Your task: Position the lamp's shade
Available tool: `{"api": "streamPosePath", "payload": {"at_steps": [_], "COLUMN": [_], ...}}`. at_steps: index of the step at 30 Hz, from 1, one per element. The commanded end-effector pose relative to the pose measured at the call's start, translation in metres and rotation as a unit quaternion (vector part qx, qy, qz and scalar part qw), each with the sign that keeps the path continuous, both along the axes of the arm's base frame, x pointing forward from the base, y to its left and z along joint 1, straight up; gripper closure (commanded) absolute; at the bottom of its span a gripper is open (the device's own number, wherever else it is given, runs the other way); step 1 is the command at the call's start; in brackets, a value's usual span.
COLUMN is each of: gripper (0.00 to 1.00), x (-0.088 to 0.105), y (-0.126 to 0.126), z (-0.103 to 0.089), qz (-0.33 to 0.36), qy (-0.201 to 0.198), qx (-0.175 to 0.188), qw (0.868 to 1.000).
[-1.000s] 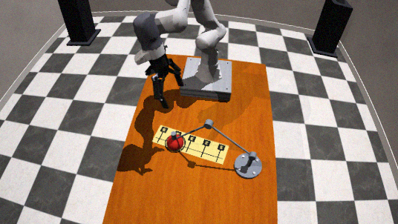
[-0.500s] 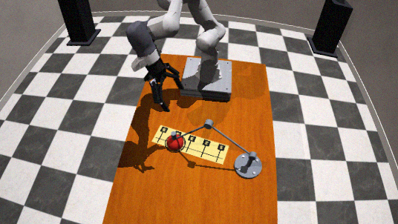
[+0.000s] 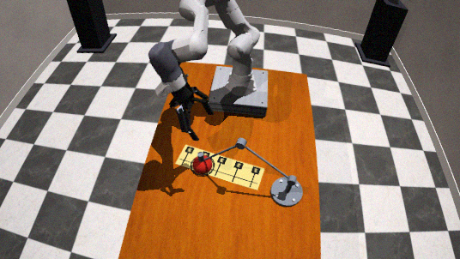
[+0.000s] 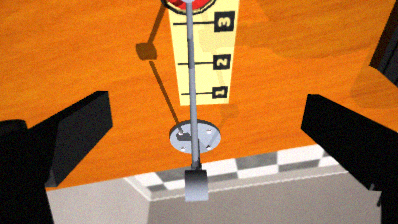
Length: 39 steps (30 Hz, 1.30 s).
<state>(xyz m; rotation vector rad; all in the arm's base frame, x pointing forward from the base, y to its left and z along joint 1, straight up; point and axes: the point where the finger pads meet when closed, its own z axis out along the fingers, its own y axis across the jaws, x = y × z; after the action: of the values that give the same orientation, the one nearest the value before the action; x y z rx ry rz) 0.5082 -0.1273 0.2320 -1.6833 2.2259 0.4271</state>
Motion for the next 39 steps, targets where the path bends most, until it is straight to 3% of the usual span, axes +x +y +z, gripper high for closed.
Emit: {"api": "streamPosePath", "payload": {"at_steps": [1, 10, 29, 39], "gripper": [0.00, 0.00, 0.00, 0.00], "x": [0.005, -0.002, 0.011, 0.012], "y": [-0.001, 0.005, -0.002, 0.010], "z": [-0.017, -0.067, -0.072, -0.096], "qz": [0.007, 0.014, 0.018, 0.016], "qy": [-0.012, -0.005, -0.023, -0.020], "qx": [-0.001, 0.008, 0.003, 0.004], "qw": [1.000, 1.000, 1.000, 1.000]}}
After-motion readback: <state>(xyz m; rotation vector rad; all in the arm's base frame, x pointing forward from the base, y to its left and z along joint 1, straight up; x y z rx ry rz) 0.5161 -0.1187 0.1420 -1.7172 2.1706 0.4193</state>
